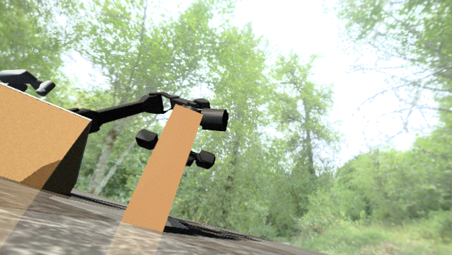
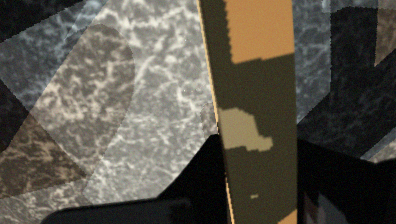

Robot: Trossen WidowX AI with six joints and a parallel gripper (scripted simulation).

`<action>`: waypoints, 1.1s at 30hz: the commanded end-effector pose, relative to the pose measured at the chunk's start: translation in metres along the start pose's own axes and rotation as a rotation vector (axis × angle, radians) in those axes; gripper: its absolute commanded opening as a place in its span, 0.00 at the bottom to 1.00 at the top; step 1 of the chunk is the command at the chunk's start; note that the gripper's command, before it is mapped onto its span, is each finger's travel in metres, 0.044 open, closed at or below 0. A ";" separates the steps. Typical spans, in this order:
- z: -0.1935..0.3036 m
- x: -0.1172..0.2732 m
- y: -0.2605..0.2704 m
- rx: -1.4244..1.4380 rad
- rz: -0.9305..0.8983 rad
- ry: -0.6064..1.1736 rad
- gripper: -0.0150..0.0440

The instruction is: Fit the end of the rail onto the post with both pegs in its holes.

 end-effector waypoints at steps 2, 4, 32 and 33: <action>0.004 0.003 -0.001 -0.001 0.010 0.004 0.25; 0.004 0.003 -0.001 -0.001 0.010 0.004 0.25; 0.003 0.000 0.000 0.000 -0.001 -0.001 1.00; 0.003 0.000 0.000 0.000 -0.001 -0.001 1.00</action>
Point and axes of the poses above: the point midway between the two fingers, 35 mm back from their tips, its own x axis back along the fingers, its own y axis across the jaws, z = x × y, the point moved 8 cm from there along x, back along the fingers, and after that the axes turned 3 degrees about -x, right-handed, at the moved point
